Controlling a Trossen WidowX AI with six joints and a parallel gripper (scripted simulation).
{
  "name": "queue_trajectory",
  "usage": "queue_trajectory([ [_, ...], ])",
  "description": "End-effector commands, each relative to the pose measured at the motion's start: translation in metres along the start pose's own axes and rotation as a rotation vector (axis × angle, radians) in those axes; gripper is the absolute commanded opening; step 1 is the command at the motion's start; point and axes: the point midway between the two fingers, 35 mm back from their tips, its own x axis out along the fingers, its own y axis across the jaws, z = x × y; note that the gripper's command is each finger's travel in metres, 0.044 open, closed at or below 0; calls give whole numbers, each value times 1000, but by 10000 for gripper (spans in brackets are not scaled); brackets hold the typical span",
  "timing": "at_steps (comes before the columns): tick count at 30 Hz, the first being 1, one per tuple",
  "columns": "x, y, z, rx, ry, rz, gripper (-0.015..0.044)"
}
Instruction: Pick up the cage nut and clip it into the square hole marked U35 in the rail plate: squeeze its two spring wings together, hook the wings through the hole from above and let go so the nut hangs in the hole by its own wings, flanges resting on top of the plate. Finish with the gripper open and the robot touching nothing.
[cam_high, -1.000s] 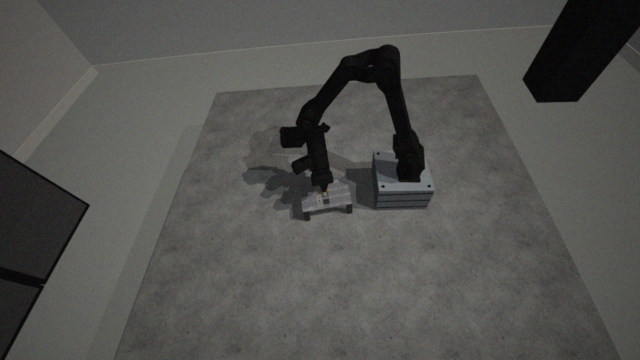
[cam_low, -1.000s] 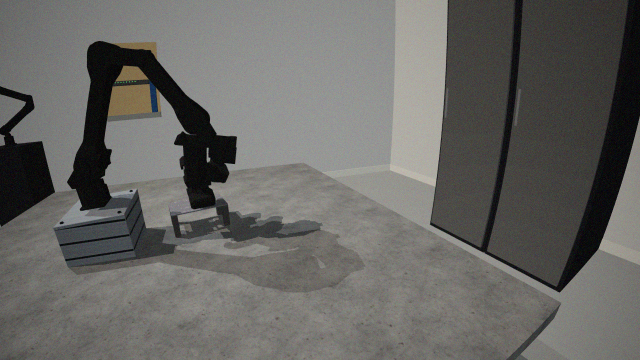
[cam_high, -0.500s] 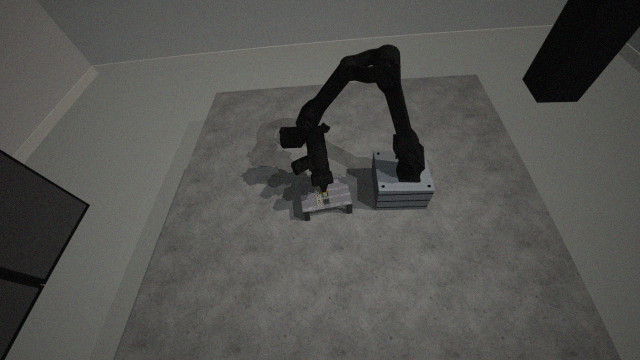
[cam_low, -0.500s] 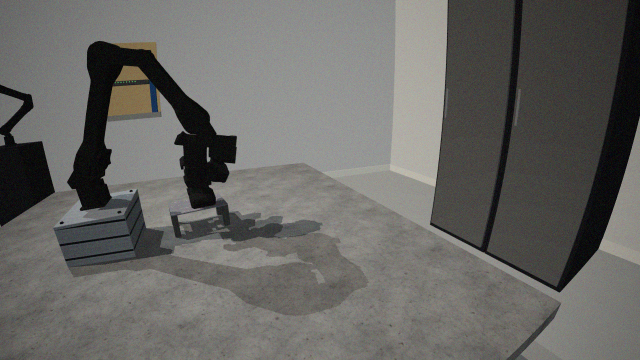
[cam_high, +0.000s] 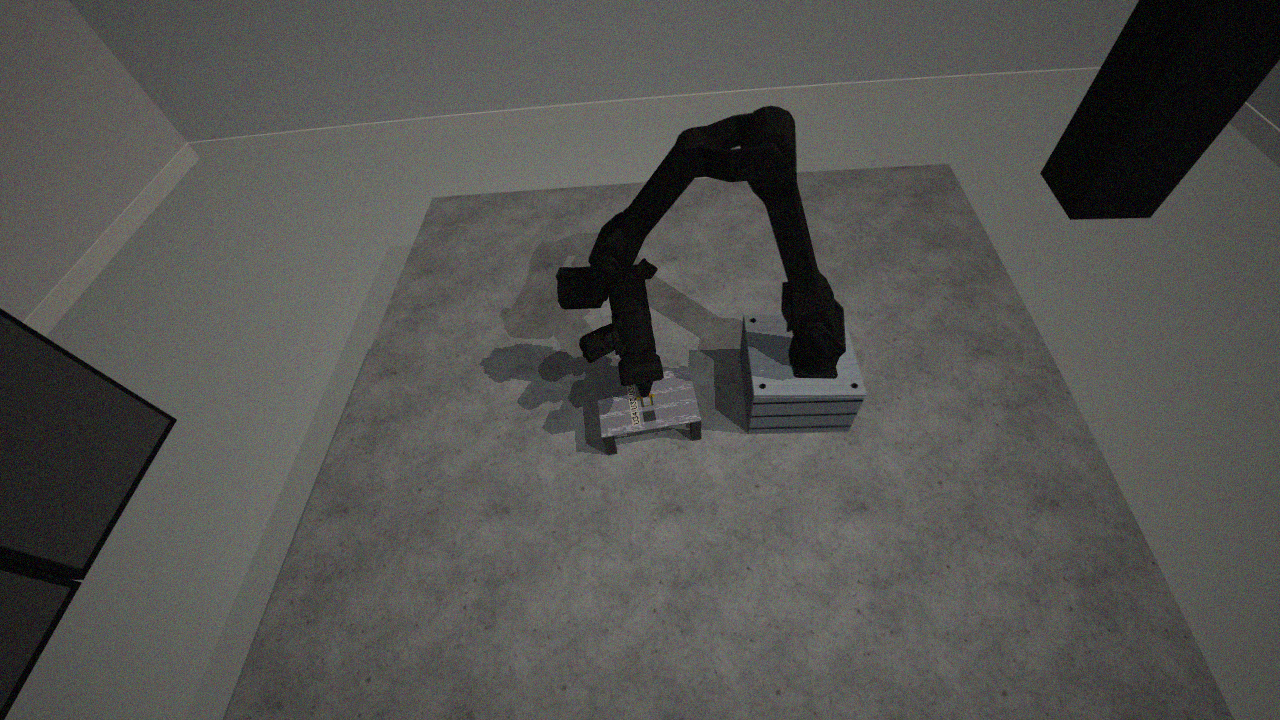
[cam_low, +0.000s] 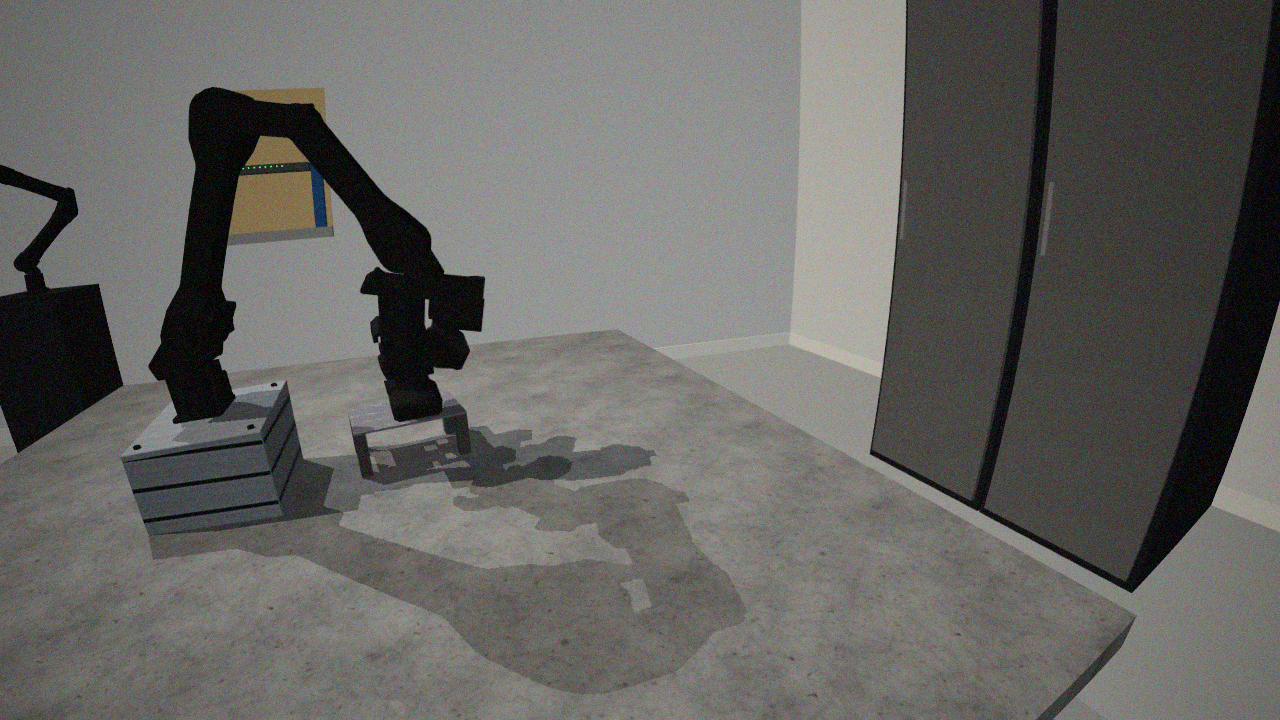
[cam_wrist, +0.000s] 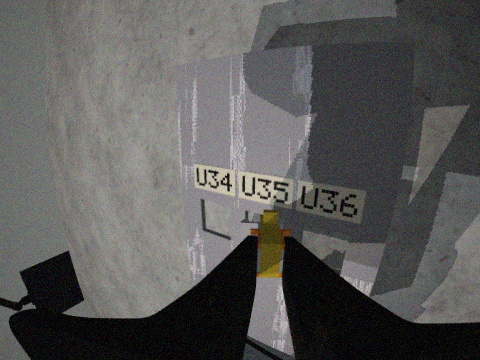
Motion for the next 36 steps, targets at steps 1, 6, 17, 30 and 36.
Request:
queue_trajectory([
  [1, 0, -1, 0, 1, -2, -5, 25],
  [6, 0, 0, 0, 1, -2, -16, 25],
  [17, 0, 1, 0, 1, -2, -38, 25],
  [30, 0, 2, 0, 1, -2, -50, 25],
  [36, 0, 2, 0, 1, -1, -65, 25],
])
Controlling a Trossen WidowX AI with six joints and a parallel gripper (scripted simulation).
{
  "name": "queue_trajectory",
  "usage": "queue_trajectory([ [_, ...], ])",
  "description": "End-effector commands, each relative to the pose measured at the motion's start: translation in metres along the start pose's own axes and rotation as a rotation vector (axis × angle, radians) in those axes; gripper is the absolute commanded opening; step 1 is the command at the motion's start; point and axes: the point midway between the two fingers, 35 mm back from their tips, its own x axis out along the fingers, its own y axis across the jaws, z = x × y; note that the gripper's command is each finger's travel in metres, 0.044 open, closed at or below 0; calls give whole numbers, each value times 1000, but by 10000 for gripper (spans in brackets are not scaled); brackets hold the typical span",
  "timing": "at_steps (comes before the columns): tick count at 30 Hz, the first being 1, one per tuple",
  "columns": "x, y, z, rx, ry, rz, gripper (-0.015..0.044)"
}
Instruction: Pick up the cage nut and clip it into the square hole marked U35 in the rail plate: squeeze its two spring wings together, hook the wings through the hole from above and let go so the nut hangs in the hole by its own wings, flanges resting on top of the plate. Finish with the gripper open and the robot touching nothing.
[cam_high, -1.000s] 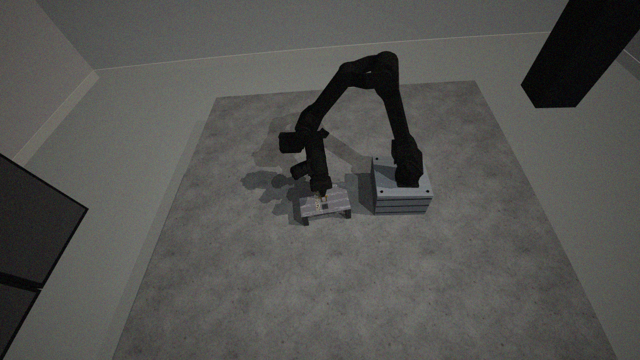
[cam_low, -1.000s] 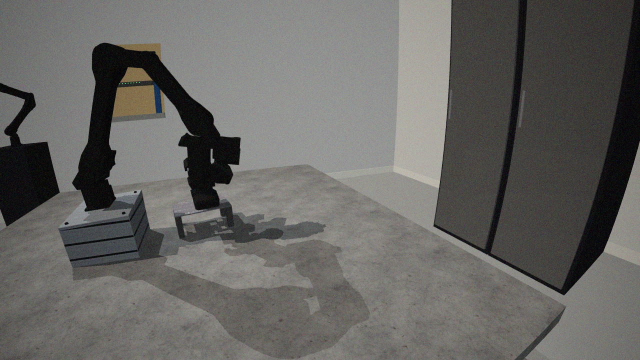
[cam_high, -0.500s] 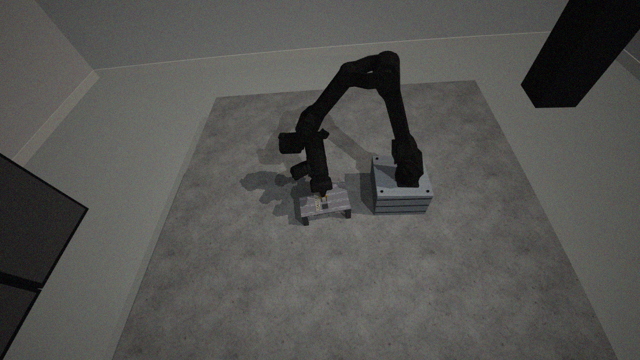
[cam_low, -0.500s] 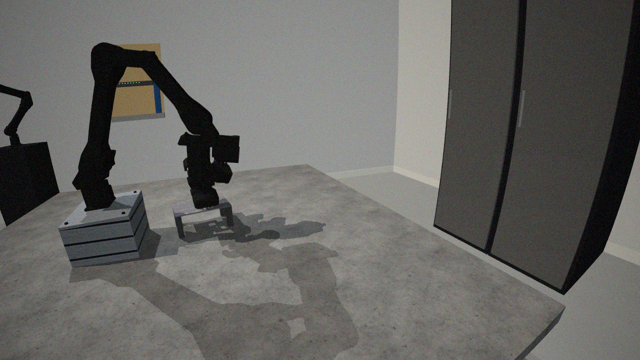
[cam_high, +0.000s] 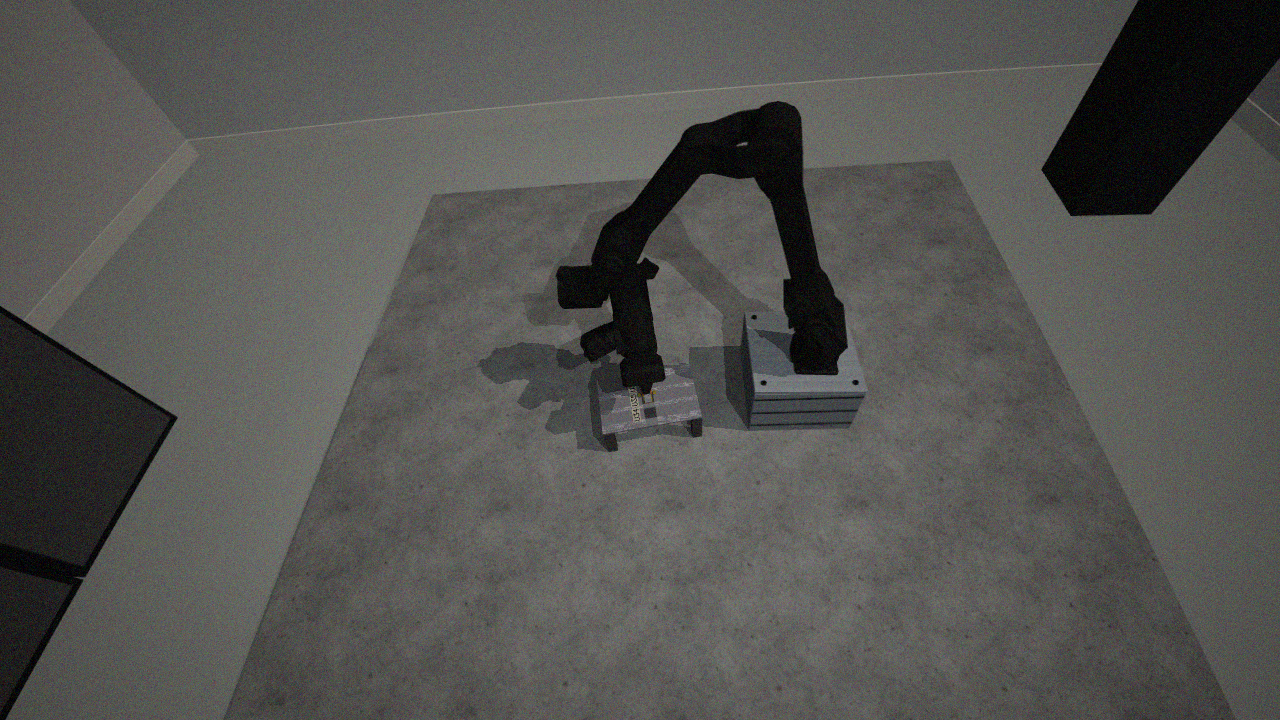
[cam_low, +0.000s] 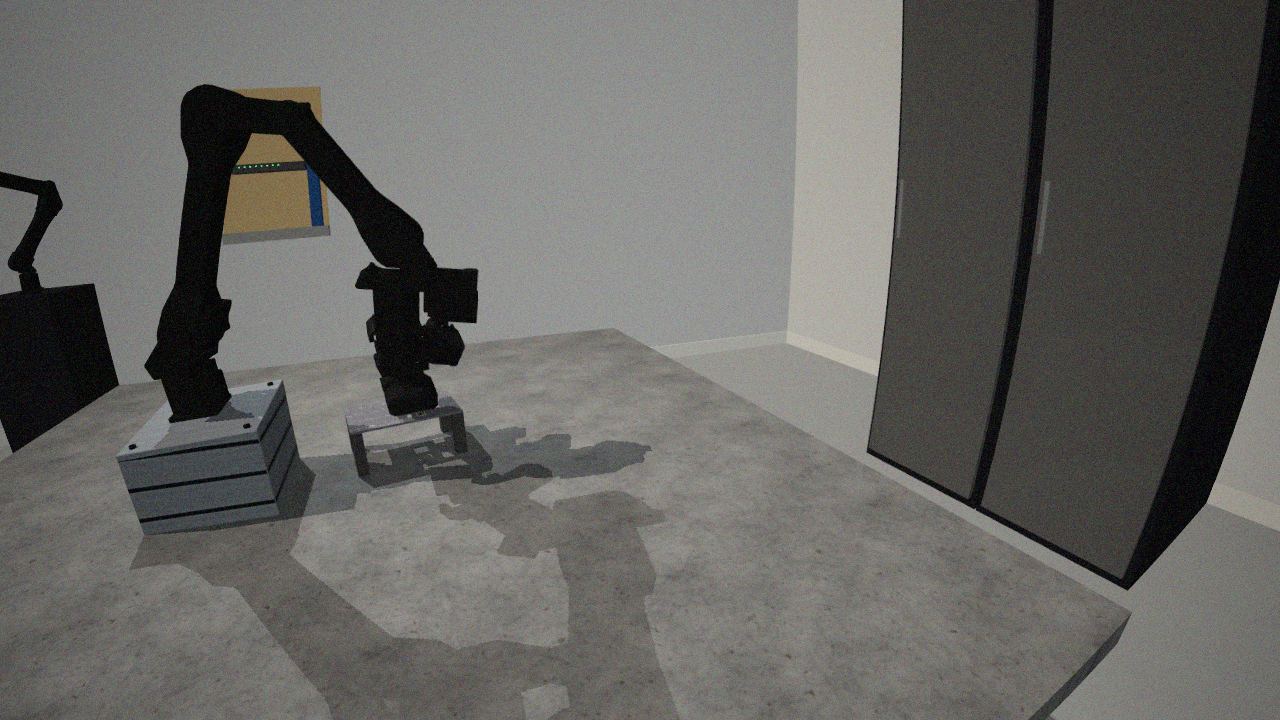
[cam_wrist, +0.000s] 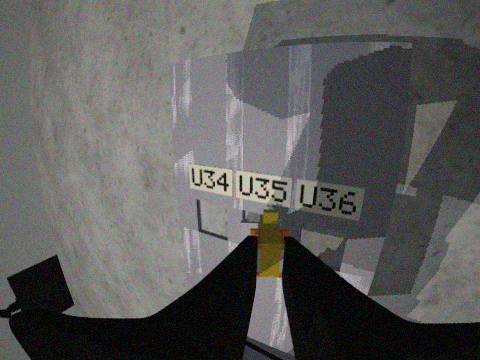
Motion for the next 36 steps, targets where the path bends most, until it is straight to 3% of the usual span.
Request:
queue_trajectory([
  [1, -1, 1, 0, 0, -3, -15, 25],
  [36, 0, 2, 0, 0, -3, -54, 25],
])
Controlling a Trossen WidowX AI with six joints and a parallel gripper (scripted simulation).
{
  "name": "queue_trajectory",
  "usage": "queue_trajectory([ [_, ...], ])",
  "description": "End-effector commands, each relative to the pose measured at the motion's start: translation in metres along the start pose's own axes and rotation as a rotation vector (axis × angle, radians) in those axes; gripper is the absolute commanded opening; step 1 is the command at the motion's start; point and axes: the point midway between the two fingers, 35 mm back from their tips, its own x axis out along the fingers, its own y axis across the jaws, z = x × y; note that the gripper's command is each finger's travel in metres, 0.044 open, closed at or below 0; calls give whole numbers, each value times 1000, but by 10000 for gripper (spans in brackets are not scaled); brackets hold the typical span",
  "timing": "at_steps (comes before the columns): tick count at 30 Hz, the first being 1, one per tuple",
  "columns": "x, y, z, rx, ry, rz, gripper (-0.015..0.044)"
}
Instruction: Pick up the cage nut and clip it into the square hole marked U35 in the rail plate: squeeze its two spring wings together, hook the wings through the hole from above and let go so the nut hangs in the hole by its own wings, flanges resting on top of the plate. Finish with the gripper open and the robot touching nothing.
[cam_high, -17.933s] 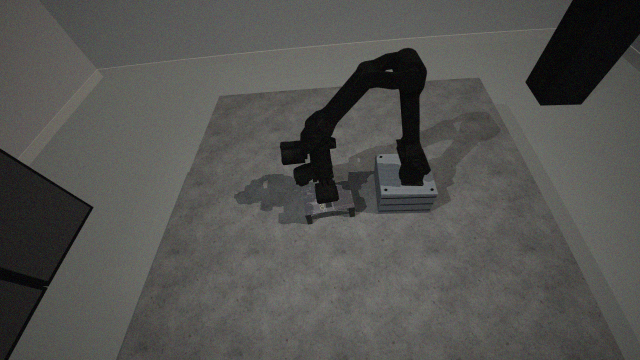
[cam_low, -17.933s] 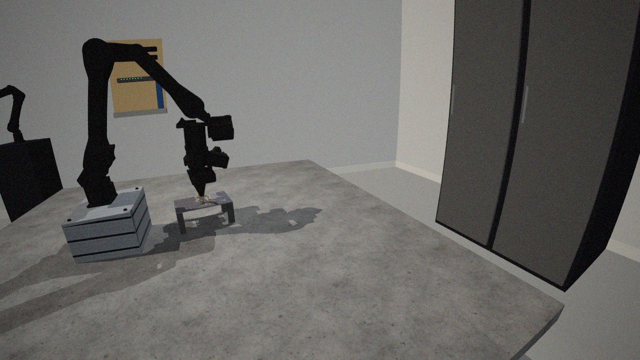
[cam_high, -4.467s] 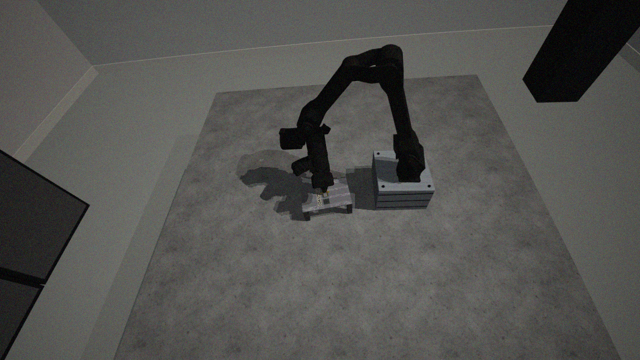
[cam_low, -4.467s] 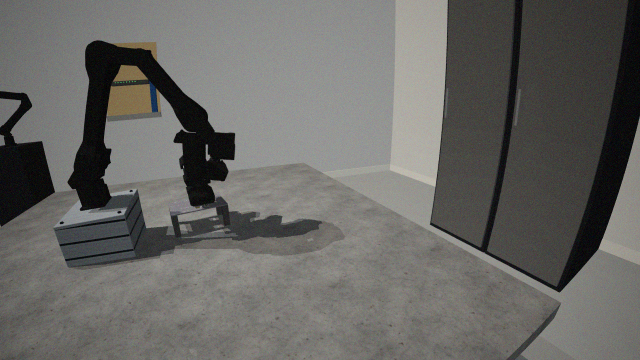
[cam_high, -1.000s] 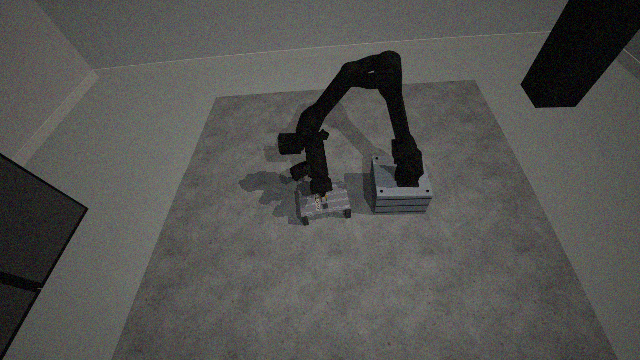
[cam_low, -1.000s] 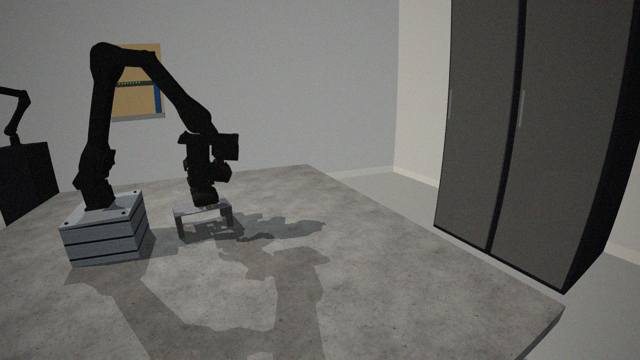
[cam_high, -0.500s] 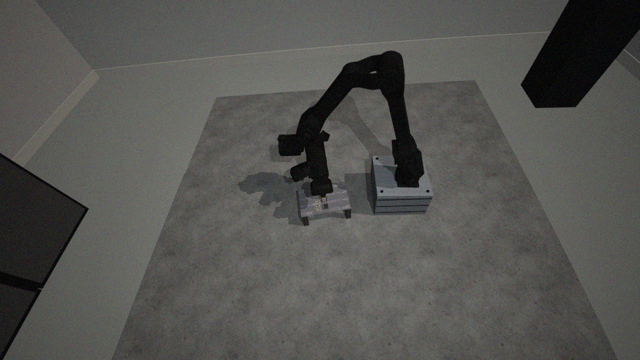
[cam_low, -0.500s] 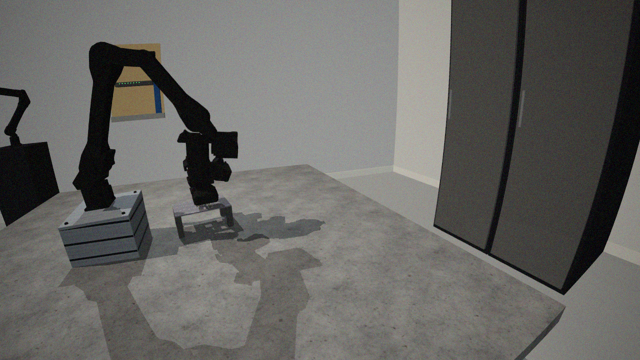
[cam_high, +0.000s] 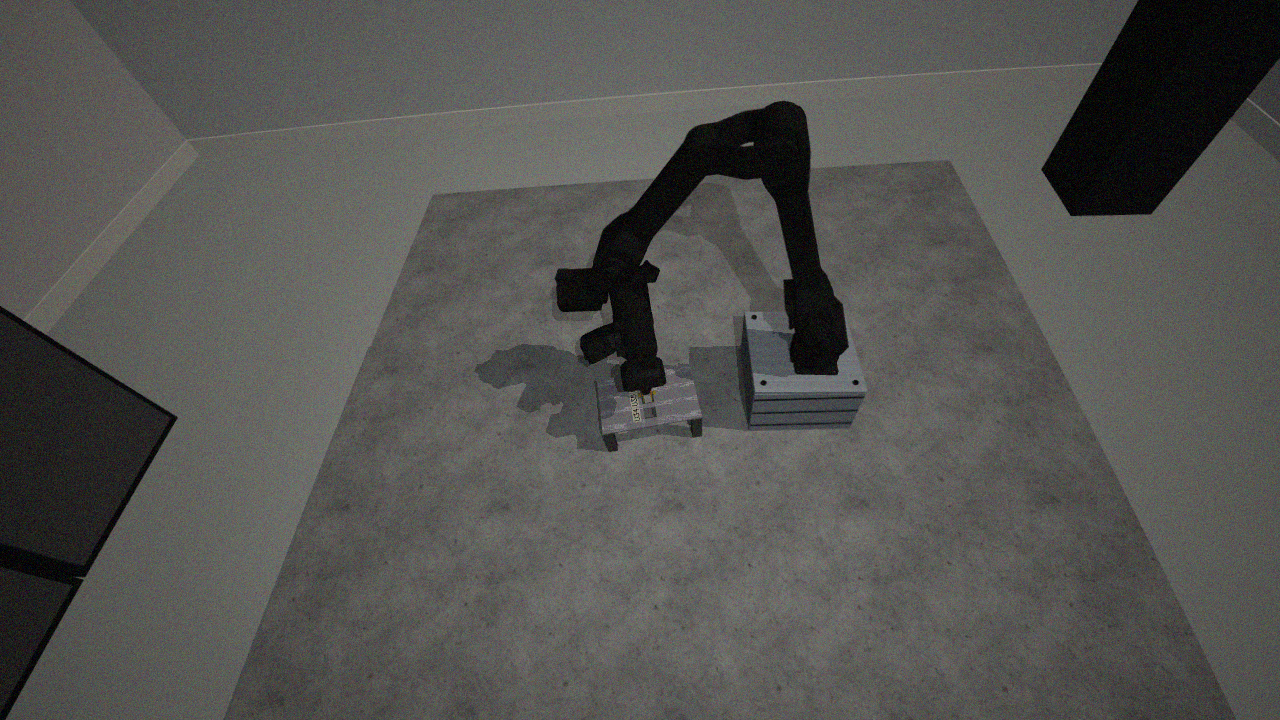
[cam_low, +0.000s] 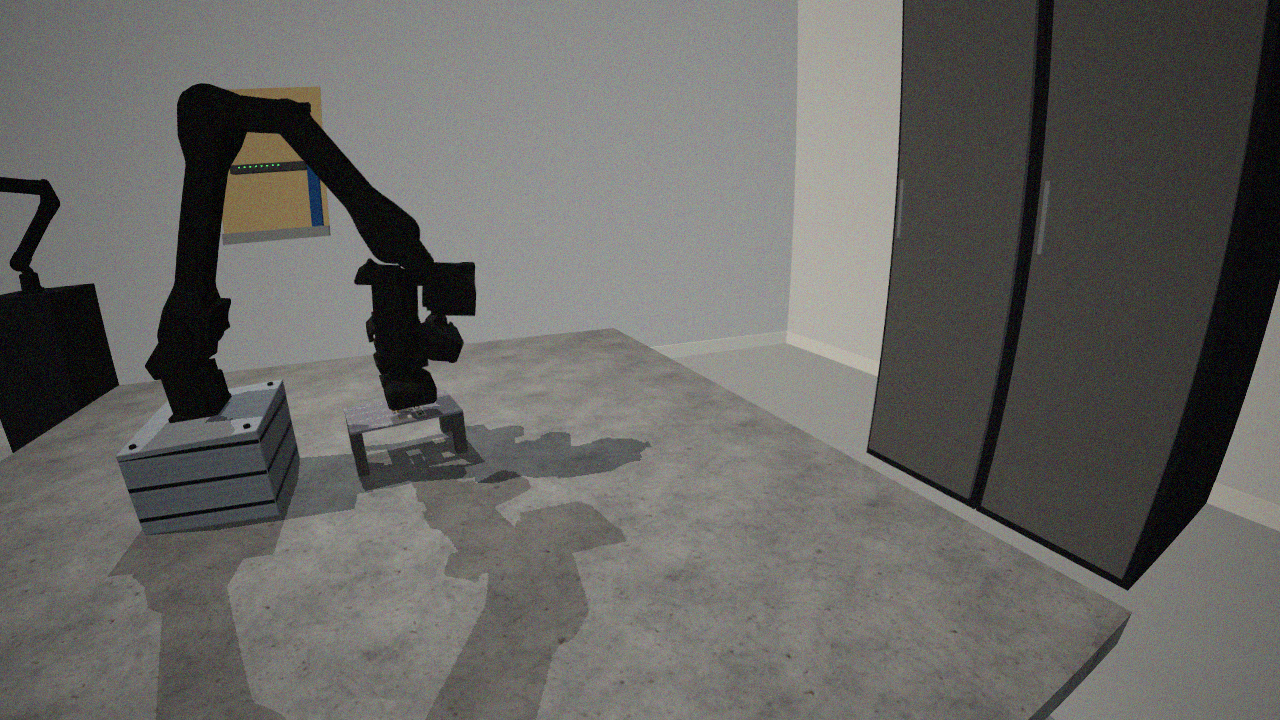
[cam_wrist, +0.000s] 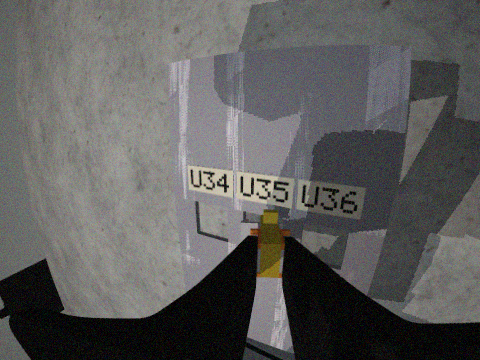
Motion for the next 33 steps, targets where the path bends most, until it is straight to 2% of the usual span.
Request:
queue_trajectory([
  [1, 0, -1, 0, 3, -2, -4, 25],
  [33, 0, 2, 0, 2, -1, -61, 25],
])
